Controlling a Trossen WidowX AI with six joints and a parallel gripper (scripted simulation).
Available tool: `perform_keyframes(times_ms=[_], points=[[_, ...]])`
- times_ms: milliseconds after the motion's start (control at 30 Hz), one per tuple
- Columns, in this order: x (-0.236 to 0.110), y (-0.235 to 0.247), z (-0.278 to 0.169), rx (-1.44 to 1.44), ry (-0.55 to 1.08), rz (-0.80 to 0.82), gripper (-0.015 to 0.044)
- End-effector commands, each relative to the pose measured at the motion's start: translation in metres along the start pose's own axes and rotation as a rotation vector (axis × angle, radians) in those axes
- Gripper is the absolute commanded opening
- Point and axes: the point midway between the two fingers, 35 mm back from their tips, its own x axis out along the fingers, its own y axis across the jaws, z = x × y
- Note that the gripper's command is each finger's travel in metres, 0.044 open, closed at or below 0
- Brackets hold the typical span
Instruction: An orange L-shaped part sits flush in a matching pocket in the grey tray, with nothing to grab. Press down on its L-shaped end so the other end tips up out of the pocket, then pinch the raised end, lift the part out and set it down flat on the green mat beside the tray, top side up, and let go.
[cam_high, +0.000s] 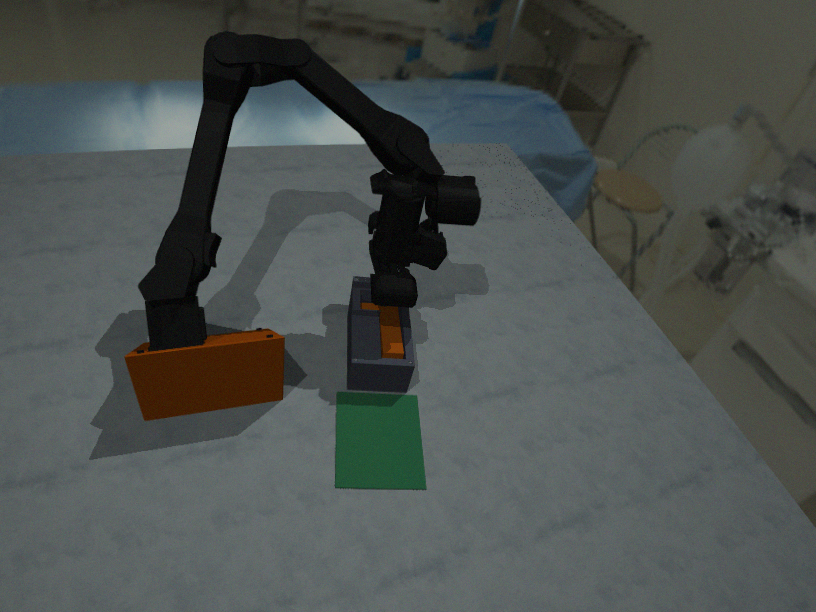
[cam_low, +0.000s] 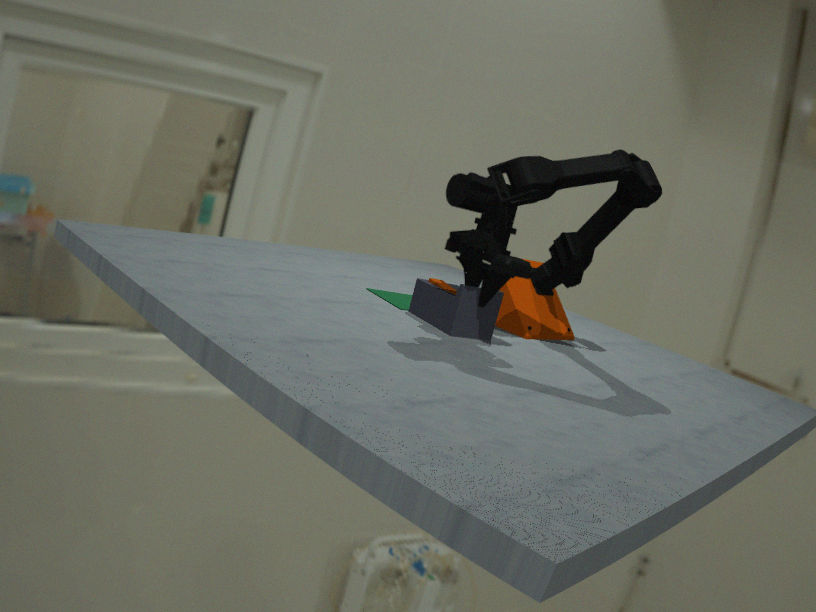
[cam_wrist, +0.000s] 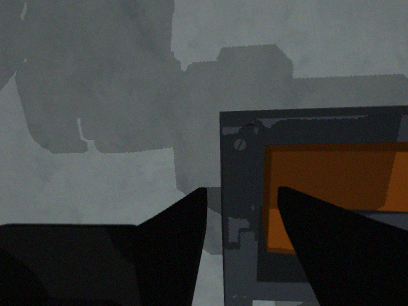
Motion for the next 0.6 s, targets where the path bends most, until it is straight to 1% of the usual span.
perform_keyframes(times_ms=[0, 367, 567], points=[[0.006, 0.000, -0.001, 0.006, 0.002, 0.005, 0.0180], [0.024, 0.001, -0.001, 0.006, 0.002, 0.006, 0.0180], [0.025, 0.001, -0.001, 0.006, 0.002, 0.006, 0.0180]])
